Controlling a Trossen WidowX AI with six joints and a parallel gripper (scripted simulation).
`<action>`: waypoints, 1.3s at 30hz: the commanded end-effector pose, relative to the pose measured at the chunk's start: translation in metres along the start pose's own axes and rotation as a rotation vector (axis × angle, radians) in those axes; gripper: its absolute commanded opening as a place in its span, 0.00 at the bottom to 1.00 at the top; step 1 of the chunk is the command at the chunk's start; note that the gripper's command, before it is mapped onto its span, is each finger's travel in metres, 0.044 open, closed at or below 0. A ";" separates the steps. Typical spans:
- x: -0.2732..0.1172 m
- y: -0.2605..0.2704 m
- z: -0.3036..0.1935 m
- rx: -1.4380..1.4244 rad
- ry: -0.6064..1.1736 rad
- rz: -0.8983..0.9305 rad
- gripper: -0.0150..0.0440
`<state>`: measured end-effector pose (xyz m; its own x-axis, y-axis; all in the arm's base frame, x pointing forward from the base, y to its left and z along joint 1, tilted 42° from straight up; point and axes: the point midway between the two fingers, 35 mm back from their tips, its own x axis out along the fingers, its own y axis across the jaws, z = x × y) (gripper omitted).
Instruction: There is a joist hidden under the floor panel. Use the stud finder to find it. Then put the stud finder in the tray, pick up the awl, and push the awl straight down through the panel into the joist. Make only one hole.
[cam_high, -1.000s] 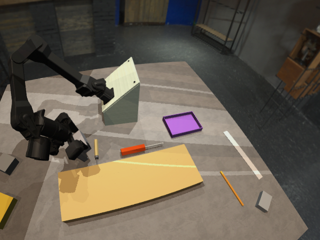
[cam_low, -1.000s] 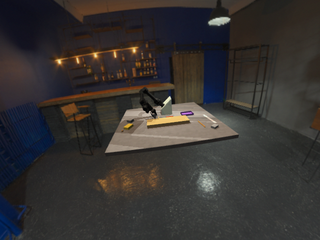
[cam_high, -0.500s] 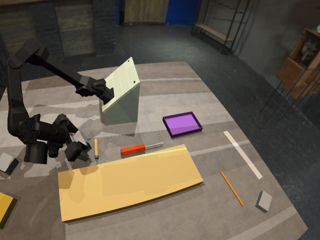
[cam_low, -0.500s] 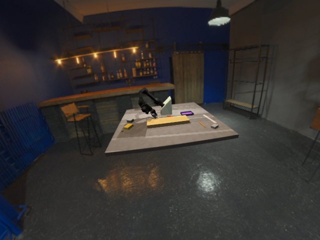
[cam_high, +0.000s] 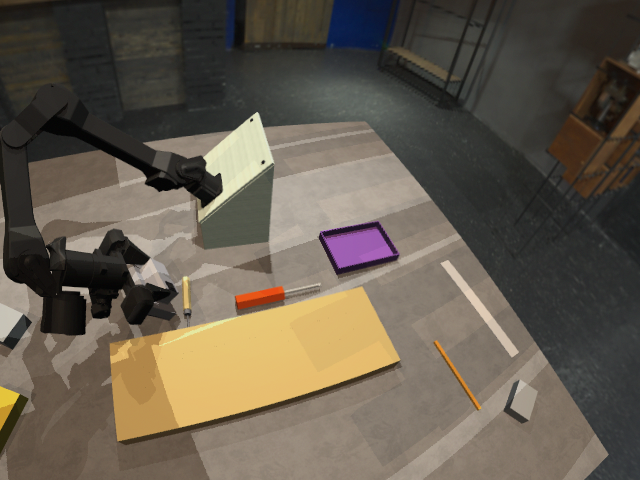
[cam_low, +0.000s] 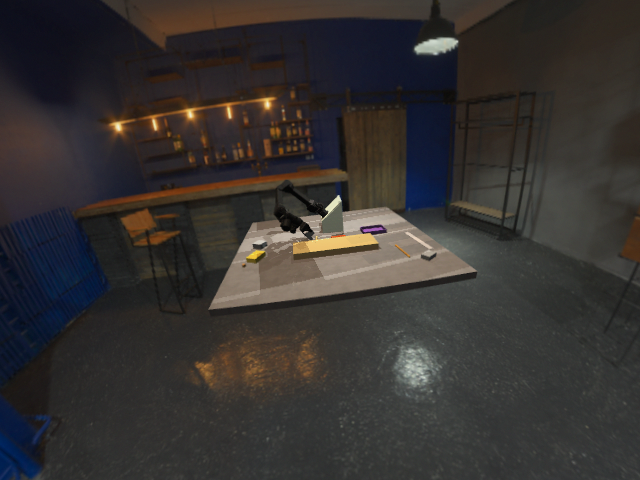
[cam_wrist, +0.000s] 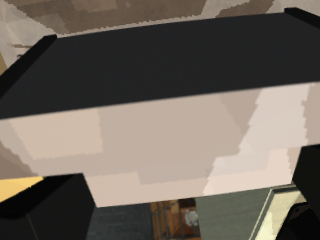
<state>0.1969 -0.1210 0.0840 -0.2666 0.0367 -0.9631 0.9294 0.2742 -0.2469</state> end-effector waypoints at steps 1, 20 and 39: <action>0.000 0.001 0.000 -0.005 0.038 0.003 0.25; 0.000 0.001 0.003 -0.007 0.156 0.001 0.25; -0.008 0.001 -0.016 0.000 0.238 0.023 0.25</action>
<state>0.1967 -0.1108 0.0906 -0.3036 0.2557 -0.9178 0.9328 0.2763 -0.2316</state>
